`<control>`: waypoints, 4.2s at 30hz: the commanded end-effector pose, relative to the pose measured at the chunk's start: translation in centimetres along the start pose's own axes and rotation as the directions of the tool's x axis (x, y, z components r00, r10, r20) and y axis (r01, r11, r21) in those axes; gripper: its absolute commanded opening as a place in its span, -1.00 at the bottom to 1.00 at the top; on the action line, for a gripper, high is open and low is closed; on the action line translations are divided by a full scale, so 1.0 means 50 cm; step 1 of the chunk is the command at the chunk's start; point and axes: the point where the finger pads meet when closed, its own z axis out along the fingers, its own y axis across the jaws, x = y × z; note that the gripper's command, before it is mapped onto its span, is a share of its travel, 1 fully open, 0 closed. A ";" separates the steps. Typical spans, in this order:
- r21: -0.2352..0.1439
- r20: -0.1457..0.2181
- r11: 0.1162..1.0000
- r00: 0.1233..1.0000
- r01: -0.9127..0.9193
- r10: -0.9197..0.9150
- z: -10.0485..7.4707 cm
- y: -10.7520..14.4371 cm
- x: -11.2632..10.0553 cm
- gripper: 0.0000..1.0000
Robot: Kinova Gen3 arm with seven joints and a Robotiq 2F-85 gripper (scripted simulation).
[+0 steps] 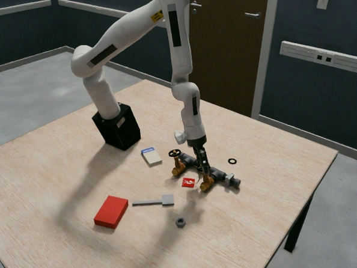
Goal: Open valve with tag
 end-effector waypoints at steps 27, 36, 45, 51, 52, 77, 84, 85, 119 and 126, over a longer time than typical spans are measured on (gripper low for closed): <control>0.002 0.002 -0.160 -0.160 -0.987 0.987 -0.001 -0.001 -0.002 1.00; 0.001 0.003 -0.525 -0.525 -0.851 0.851 -0.001 -0.001 -0.002 1.00; 0.000 0.003 -0.692 -0.692 -0.722 0.722 -0.001 -0.001 -0.002 1.00; 0.000 0.003 -0.728 -0.728 -0.686 0.686 -0.001 -0.001 -0.002 1.00; 0.000 0.003 -0.730 -0.730 -0.684 0.684 -0.001 -0.001 -0.002 1.00; 0.000 0.003 -0.731 -0.731 -0.683 0.683 -0.001 -0.001 -0.002 0.18; 0.000 0.003 -0.728 -0.728 -0.685 0.685 -0.001 -0.001 -0.002 0.18; 0.000 0.003 -0.726 -0.726 -0.687 0.687 -0.001 -0.001 -0.002 0.18; 0.003 0.001 0.283 0.283 -0.959 0.959 -0.001 -0.001 -0.002 0.18; 0.003 0.000 0.585 0.585 -0.811 0.811 -0.001 -0.001 -0.002 0.18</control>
